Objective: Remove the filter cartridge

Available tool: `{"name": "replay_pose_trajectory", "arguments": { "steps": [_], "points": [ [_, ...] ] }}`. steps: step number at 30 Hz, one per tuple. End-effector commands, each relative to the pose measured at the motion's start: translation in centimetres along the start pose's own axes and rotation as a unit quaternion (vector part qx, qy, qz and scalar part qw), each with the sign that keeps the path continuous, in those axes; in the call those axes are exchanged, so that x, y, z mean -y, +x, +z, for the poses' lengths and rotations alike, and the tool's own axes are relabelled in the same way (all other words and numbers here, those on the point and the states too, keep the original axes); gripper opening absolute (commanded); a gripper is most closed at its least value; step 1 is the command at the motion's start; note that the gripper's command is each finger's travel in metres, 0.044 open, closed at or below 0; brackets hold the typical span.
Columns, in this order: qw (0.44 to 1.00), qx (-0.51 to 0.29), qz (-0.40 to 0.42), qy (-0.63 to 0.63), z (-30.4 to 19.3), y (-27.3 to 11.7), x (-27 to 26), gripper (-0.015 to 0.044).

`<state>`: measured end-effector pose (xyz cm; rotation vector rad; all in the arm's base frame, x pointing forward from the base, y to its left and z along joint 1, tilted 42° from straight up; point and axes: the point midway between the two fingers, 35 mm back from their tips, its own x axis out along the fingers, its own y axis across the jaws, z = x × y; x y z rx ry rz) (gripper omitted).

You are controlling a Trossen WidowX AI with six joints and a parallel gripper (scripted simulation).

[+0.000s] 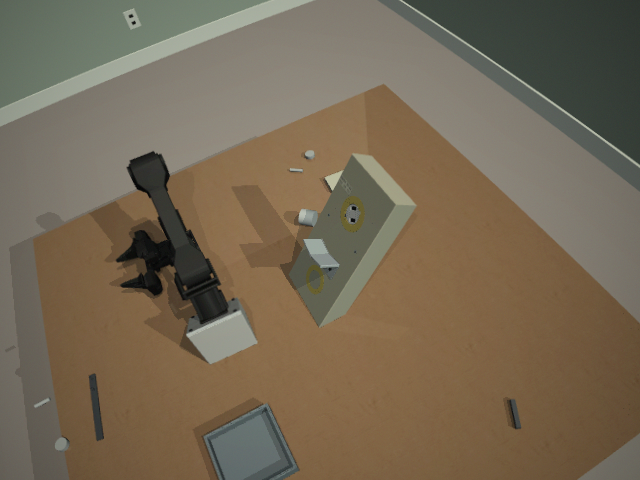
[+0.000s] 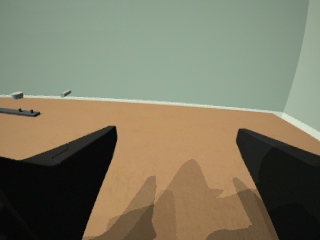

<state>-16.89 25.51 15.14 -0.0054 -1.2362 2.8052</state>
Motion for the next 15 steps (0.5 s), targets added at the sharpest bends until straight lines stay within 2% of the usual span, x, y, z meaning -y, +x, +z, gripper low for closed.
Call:
{"name": "replay_pose_trajectory", "arguments": {
  "steps": [1,5,11,15],
  "points": [
    [1.000,-0.001,-0.001,0.001,0.0,-0.1,0.0,0.0374],
    [0.999,-0.021,-0.020,0.027,-1.0,-1.5,0.7,0.0269],
    [0.993,-0.088,-0.078,0.020,-3.2,-5.7,2.9,0.0111],
    [0.986,-0.125,-0.115,0.001,-3.2,-8.6,5.4,0.0100]
  ]
}}
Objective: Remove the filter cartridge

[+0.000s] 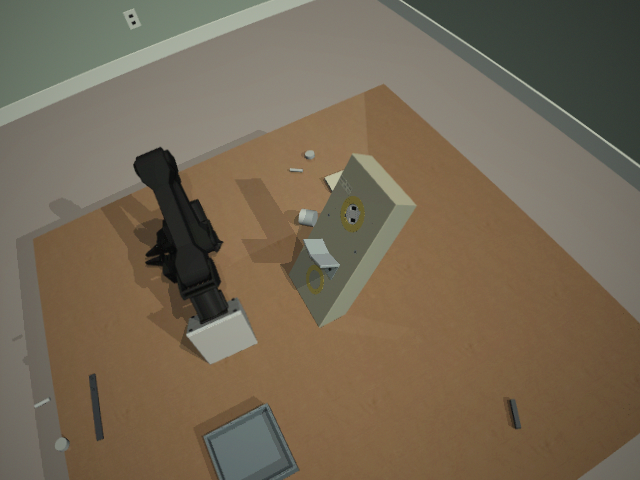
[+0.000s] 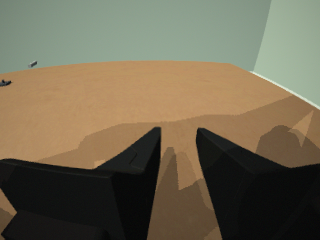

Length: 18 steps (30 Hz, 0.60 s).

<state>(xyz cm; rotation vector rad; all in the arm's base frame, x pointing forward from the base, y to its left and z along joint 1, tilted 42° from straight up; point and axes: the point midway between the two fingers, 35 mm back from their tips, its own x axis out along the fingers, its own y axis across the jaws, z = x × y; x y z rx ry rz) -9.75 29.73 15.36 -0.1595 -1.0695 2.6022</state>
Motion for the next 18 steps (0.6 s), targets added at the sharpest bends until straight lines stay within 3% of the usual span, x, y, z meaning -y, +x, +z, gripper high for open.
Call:
{"name": "replay_pose_trajectory", "arguments": {
  "steps": [1,6,18],
  "points": [
    [0.998,-0.029,-0.036,-0.035,0.1,-1.7,3.0,0.0100],
    [0.989,-0.083,-0.092,-0.082,-0.2,-4.9,6.3,0.0100],
    [0.903,-0.322,-0.267,-0.102,-2.4,-23.1,11.4,0.0100]
  ]
}}
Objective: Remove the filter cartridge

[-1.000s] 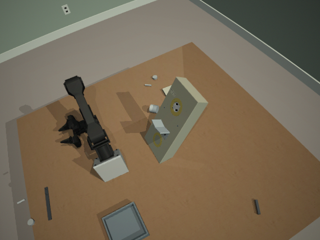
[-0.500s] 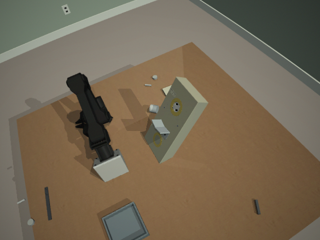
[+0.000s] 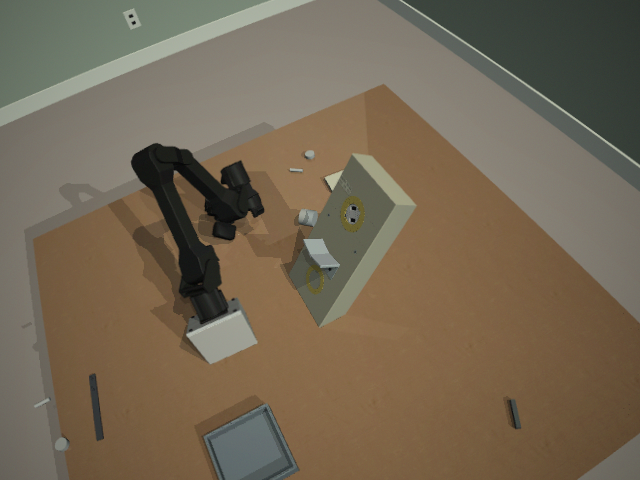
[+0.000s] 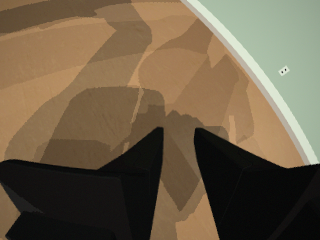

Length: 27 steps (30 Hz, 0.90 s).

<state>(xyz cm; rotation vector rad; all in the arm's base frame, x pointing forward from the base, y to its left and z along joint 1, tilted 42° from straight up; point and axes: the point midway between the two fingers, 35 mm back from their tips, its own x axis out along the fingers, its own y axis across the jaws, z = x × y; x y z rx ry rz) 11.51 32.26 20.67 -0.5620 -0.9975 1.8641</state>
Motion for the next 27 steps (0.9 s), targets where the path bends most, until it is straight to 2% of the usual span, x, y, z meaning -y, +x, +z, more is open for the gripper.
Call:
{"name": "replay_pose_trajectory", "arguments": {
  "steps": [1,7,13,21,27],
  "points": [
    [0.996,-0.077,-0.046,-0.013,-2.9,-4.1,2.9,0.0100],
    [0.970,-0.212,-0.118,-0.026,-6.3,-12.7,6.5,0.0100],
    [0.926,-0.332,-0.177,-0.032,-7.4,-21.8,8.5,0.0100],
    [0.841,-0.480,-0.247,-0.032,-5.8,-33.8,9.3,0.0100],
    [0.759,-0.587,-0.279,-0.039,-2.5,-41.9,8.8,0.0100]
  ]
}}
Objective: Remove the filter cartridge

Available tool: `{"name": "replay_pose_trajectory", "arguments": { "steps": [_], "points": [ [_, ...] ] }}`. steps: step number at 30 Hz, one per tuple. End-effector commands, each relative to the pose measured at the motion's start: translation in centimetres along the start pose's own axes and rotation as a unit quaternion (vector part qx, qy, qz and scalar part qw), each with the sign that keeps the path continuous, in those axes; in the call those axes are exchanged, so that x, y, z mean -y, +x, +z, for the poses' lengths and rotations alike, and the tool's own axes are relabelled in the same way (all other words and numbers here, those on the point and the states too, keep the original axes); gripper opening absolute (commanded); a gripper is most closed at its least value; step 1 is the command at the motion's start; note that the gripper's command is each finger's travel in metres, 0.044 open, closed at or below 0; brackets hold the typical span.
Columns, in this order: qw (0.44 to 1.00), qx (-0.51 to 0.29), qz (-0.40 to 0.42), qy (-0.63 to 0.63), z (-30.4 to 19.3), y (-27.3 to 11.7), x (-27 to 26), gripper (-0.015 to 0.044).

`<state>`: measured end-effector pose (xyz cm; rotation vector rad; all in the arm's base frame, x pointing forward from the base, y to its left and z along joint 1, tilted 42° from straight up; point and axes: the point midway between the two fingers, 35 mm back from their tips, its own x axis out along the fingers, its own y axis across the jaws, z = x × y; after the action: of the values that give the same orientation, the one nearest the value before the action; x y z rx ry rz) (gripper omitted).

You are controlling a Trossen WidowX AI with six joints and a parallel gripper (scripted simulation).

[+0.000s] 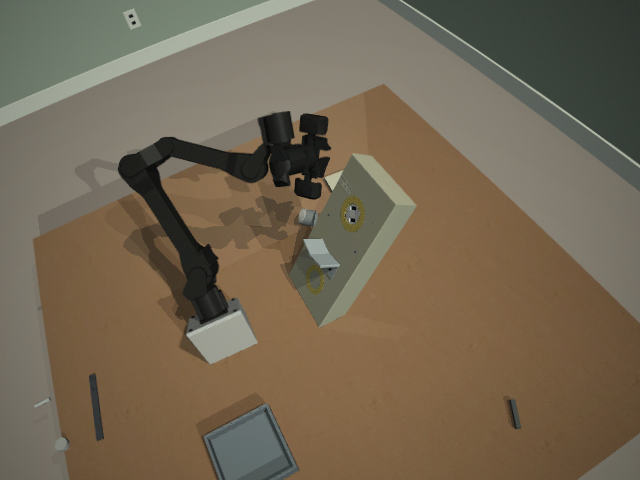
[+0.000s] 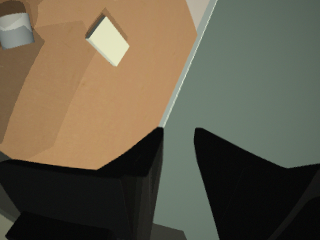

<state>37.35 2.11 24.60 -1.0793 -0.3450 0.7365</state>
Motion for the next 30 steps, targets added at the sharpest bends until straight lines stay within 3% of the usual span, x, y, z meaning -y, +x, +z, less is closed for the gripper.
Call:
{"name": "replay_pose_trajectory", "arguments": {
  "steps": [1,5,11,17,30],
  "points": [
    [0.997,-0.076,-0.027,-0.014,-3.1,-3.3,2.3,0.0100],
    [0.988,-0.147,-0.040,-0.040,-5.6,-6.7,3.5,0.0100],
    [0.982,-0.180,0.009,-0.058,-7.7,-9.4,-0.8,0.0100],
    [0.972,-0.204,0.083,-0.079,-8.8,-13.9,-8.5,0.0100],
    [0.972,-0.204,0.089,-0.081,-8.7,-14.3,-9.2,0.0100]
  ]
}}
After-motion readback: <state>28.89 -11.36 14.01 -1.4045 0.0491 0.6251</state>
